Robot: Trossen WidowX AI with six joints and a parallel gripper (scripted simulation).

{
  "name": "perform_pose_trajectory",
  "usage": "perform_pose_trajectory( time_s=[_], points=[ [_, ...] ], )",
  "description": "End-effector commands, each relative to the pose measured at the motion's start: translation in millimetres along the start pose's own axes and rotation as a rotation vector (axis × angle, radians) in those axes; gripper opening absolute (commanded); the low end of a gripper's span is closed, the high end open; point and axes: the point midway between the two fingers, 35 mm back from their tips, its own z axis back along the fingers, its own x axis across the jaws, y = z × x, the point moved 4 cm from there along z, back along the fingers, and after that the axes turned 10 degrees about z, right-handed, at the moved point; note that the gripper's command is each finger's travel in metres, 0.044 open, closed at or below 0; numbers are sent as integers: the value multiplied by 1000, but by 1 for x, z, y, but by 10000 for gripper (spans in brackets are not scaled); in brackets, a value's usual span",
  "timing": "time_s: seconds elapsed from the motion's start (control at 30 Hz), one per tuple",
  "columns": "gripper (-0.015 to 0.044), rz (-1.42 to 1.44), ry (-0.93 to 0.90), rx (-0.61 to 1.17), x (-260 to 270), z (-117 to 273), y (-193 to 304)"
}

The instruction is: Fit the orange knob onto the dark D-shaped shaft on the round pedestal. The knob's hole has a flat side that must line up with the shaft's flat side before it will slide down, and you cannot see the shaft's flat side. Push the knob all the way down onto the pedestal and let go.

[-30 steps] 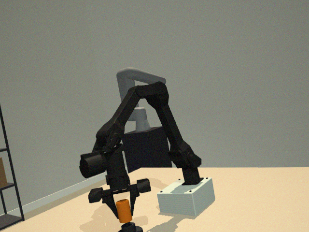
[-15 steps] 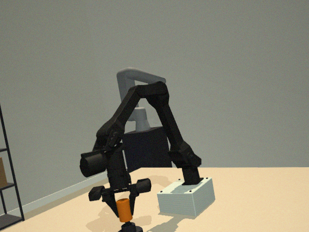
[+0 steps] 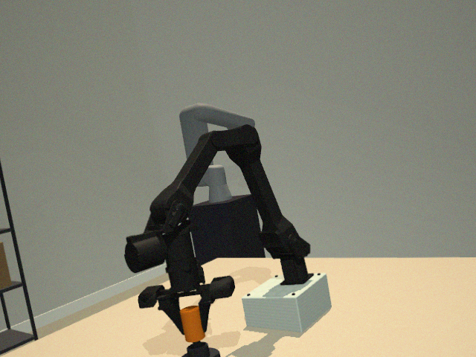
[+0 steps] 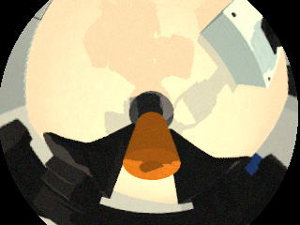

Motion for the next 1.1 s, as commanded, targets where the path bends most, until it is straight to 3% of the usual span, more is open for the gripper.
perform_pose_trajectory(
  time_s=[0.0, 0.47, 0.7, 1.07],
  points=[
    [0, -5, -1, 2, 1, -1, 1],
    [0, -5, -1, 2, 1, 4, 2],
    [0, -204, 0, 2, 3, 5, 3],
    [0, -215, -1, 2, 4, -1, 4]
  ],
)
